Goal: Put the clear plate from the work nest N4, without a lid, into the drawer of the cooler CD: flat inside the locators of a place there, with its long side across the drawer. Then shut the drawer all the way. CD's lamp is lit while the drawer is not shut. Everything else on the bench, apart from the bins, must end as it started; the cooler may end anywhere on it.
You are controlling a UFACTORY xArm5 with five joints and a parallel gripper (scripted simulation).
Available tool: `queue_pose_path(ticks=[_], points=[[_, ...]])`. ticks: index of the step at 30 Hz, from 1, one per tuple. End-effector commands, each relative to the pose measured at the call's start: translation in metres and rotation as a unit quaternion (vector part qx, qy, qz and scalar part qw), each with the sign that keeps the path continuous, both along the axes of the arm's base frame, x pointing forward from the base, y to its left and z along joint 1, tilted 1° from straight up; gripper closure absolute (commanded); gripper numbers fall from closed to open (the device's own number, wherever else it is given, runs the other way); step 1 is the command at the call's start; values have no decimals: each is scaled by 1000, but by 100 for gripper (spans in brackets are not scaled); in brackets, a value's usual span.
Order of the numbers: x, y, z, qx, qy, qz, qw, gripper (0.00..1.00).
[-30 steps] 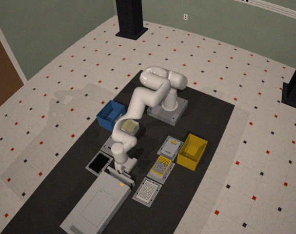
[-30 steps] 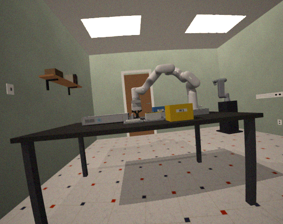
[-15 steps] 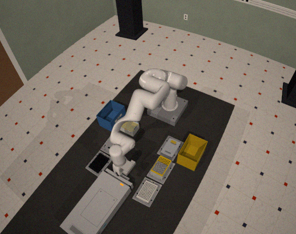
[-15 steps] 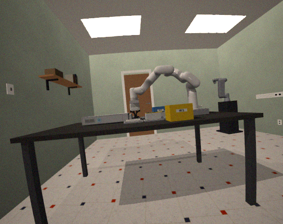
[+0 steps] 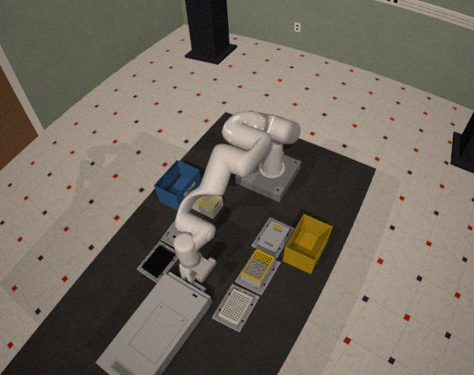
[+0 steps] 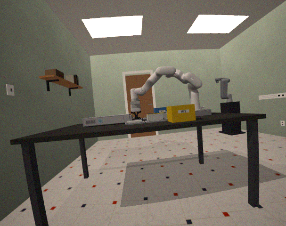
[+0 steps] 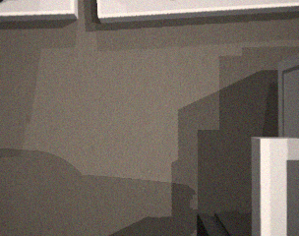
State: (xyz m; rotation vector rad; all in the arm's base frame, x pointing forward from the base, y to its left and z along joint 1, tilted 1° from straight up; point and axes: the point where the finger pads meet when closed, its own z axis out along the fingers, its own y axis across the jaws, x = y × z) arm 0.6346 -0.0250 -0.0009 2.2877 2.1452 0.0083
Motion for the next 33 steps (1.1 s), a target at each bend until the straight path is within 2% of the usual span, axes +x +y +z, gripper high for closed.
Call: queue_pose_path(ticks=[1, 24, 33], points=[[-6, 0, 2, -6, -2, 0, 1000, 100], [-41, 3, 2, -6, -2, 0, 1000, 100], [-47, 3, 1, -6, -2, 0, 1000, 100]])
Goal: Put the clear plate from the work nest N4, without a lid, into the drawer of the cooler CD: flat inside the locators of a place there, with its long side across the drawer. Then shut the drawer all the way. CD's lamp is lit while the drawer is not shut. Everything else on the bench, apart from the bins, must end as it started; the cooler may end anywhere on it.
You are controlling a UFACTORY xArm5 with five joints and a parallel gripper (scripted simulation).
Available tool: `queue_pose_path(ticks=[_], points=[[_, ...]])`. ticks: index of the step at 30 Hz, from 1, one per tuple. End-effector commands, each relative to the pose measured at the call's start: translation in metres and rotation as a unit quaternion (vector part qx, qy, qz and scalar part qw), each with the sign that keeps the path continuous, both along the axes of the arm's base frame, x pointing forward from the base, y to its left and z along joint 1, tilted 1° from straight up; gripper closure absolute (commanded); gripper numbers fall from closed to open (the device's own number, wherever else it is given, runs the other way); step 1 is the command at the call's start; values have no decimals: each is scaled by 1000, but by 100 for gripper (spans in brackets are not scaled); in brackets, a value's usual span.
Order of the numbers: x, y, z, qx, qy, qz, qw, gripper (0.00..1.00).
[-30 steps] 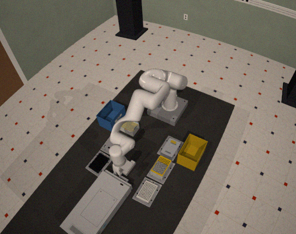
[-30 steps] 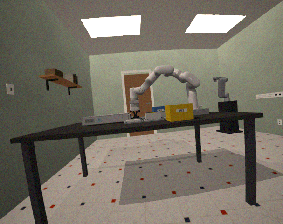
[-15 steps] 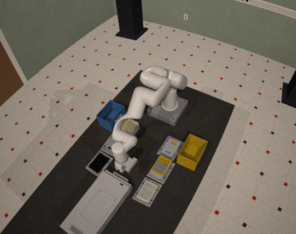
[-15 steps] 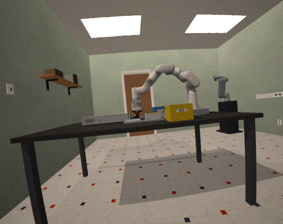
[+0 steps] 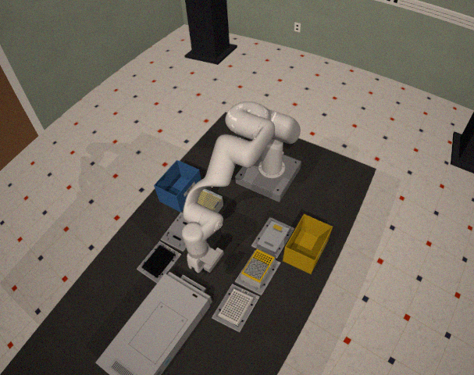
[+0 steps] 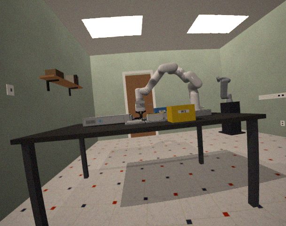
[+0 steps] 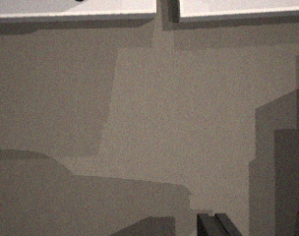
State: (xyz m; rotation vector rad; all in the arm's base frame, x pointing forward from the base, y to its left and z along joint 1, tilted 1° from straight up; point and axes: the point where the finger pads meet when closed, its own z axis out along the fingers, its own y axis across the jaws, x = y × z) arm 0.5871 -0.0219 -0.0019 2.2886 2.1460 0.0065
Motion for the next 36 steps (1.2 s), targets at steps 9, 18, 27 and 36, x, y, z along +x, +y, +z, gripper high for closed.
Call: queue_pose_path(ticks=[9, 18, 27, 36], points=[[0, 0, 2, -6, -3, 0, 1000, 100], [0, 0, 14, -6, -3, 0, 1000, 100], [0, 0, 26, -6, -3, 0, 1000, 100], [0, 1, 41, -6, -3, 0, 1000, 100]])
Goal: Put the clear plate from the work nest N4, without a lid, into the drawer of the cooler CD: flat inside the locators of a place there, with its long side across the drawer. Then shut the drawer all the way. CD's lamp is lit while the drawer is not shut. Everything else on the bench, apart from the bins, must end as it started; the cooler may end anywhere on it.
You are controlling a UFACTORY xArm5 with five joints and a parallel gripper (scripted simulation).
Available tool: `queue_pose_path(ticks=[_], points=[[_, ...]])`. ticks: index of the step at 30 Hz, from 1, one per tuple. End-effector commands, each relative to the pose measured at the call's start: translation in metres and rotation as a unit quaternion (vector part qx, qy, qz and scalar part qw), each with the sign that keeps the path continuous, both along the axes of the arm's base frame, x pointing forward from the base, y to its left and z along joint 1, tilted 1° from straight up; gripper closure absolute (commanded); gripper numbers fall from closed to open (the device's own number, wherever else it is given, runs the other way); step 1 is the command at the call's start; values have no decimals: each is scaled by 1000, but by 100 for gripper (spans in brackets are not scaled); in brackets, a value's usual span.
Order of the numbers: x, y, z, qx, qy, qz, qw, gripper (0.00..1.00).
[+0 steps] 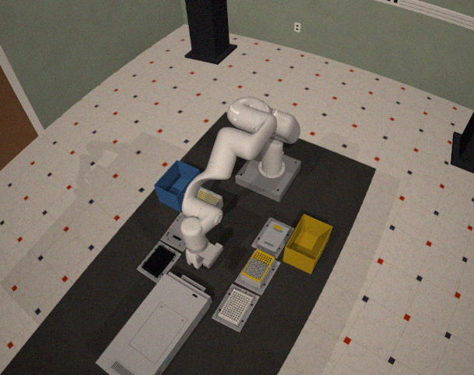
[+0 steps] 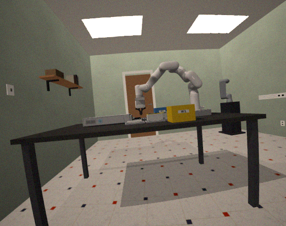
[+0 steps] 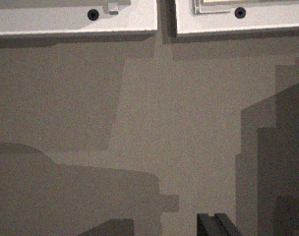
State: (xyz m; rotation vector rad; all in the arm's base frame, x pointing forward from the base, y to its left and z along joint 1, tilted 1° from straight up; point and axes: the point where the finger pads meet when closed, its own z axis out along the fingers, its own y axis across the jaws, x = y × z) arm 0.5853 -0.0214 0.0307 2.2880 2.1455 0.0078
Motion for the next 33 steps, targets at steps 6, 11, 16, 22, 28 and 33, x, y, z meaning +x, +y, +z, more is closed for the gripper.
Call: queue_pose_path(ticks=[6, 11, 16, 22, 28, 33], points=[[2, 0, 18, -6, -2, 0, 1000, 100], [2, 0, 23, -6, -2, 0, 1000, 100], [1, 0, 32, -6, -2, 0, 1000, 100], [1, 0, 42, -6, -2, 0, 1000, 100], [1, 1, 48, -6, -2, 0, 1000, 100], [1, 1, 57, -6, -2, 0, 1000, 100]])
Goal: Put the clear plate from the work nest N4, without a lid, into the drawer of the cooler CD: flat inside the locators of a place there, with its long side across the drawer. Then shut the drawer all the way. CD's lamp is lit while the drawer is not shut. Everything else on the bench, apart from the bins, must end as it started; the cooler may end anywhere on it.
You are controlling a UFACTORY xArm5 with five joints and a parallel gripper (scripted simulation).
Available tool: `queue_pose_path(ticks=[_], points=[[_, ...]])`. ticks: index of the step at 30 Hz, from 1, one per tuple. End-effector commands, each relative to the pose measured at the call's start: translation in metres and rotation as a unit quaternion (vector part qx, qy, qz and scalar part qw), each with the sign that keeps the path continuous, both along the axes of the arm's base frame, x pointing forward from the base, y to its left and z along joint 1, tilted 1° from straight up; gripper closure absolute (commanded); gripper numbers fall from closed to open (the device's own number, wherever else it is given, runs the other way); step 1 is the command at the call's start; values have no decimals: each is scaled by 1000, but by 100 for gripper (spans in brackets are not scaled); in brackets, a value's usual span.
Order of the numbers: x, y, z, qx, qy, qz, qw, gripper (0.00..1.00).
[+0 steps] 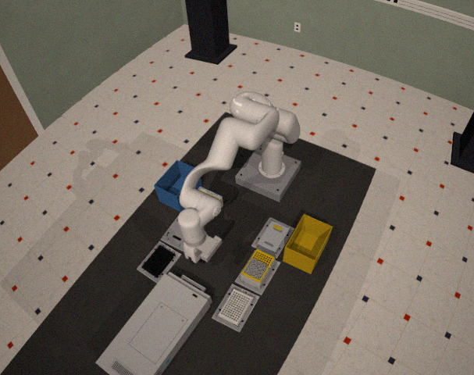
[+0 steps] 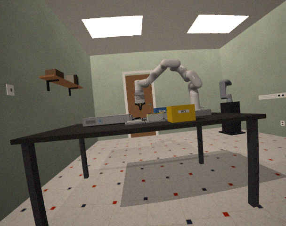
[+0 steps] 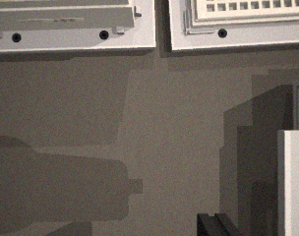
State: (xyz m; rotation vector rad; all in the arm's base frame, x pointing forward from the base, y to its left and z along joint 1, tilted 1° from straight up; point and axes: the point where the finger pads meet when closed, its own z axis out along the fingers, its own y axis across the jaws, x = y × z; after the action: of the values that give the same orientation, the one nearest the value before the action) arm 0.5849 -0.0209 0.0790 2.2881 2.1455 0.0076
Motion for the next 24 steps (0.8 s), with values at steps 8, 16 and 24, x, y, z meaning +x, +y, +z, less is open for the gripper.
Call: queue_pose_path(ticks=[8, 16, 24], points=[[1, 0, 20, -6, -3, 0, 1000, 100], [1, 0, 32, -6, -3, 0, 1000, 100], [1, 0, 32, -6, -3, 0, 1000, 100]])
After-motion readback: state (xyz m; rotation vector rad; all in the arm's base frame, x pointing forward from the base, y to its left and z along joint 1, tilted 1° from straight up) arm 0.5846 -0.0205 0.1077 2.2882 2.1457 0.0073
